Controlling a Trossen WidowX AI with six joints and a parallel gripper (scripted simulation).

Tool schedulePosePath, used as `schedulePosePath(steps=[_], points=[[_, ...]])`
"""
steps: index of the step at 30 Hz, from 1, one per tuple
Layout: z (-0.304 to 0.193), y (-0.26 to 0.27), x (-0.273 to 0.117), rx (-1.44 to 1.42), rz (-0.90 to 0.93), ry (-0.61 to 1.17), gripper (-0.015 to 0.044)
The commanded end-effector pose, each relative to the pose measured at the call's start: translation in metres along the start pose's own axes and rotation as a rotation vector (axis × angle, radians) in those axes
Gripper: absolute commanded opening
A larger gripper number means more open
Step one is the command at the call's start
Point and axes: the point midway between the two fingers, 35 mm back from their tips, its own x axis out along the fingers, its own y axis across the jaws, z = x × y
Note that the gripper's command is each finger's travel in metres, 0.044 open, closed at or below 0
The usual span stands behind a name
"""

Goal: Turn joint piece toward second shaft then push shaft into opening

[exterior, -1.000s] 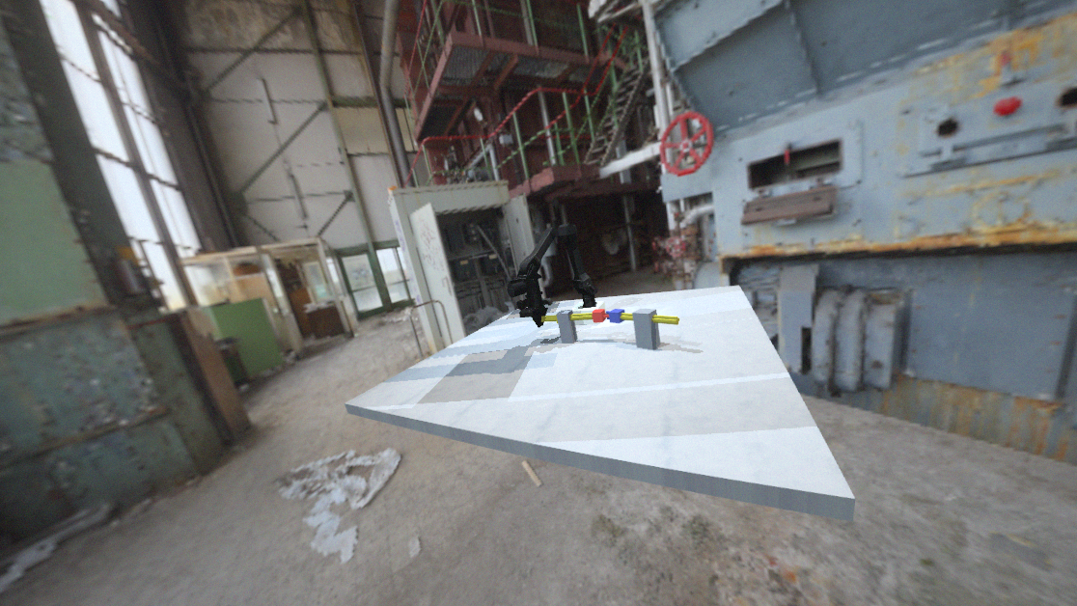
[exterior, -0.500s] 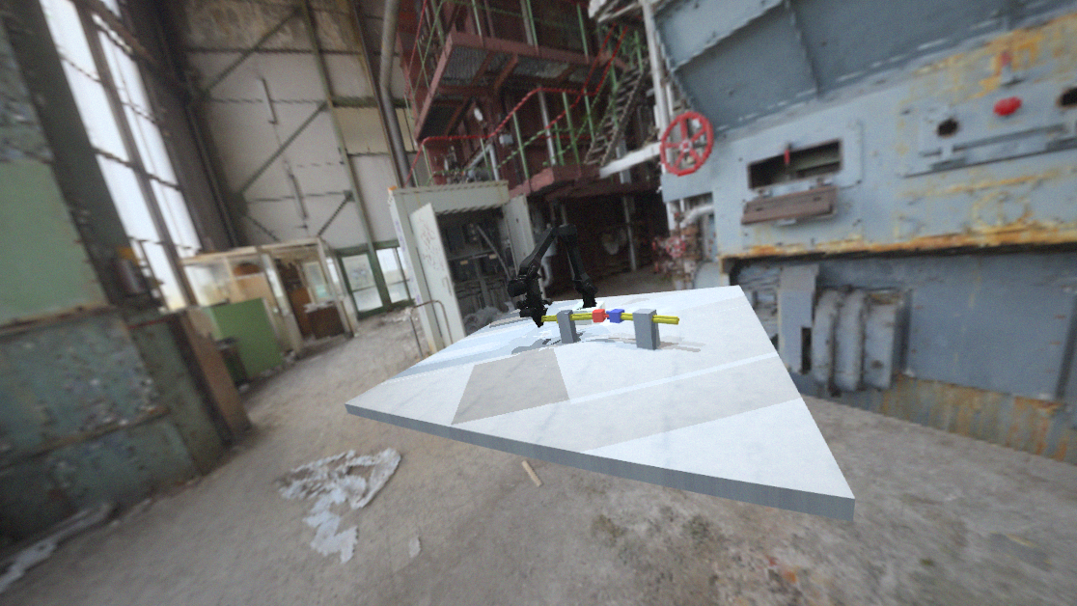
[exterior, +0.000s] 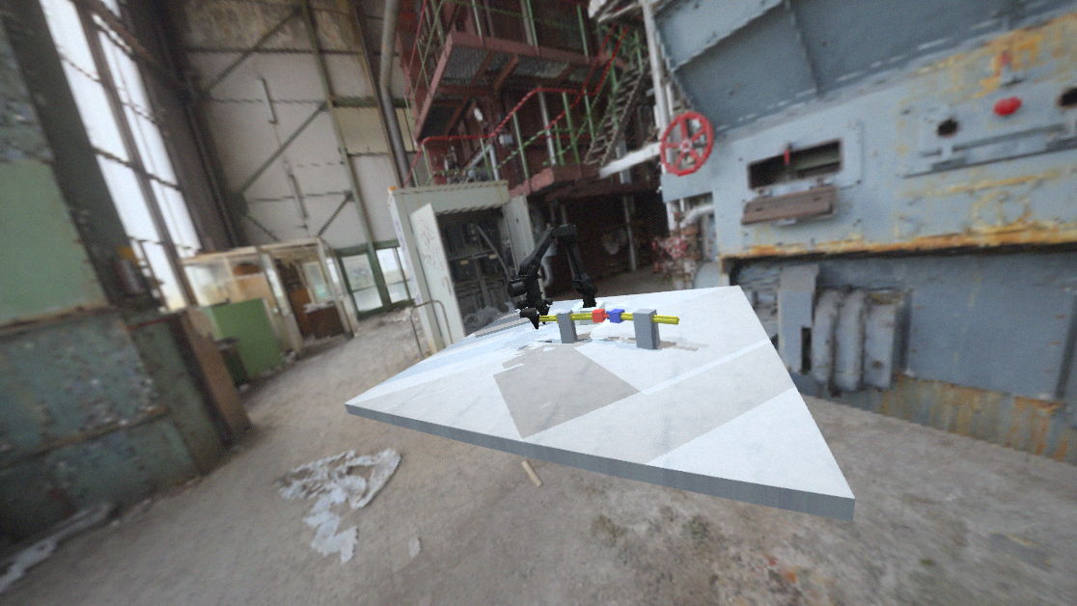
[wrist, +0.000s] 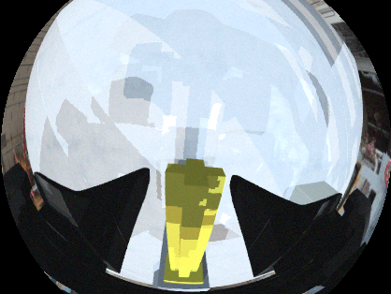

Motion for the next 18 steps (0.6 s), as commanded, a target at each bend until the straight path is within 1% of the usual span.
schedulePosePath(steps=[1, 2, 3, 16, 18], points=[[-0.0001, -0.0002, 0.0002, -0.001, -0.002, 0.001, 0.0408], [-0.0001, -0.0002, 0.0002, -0.001, -0.002, 0.001, 0.0434], [-0.0001, -0.0002, 0.0002, -0.001, -0.002, 0.001, 0.0440], [-0.0001, -0.0002, 0.0002, -0.001, -0.002, 0.001, 0.0440], [0.0003, 0.0002, -0.0095, -0.002, 0.001, 0.001, 0.0440]])
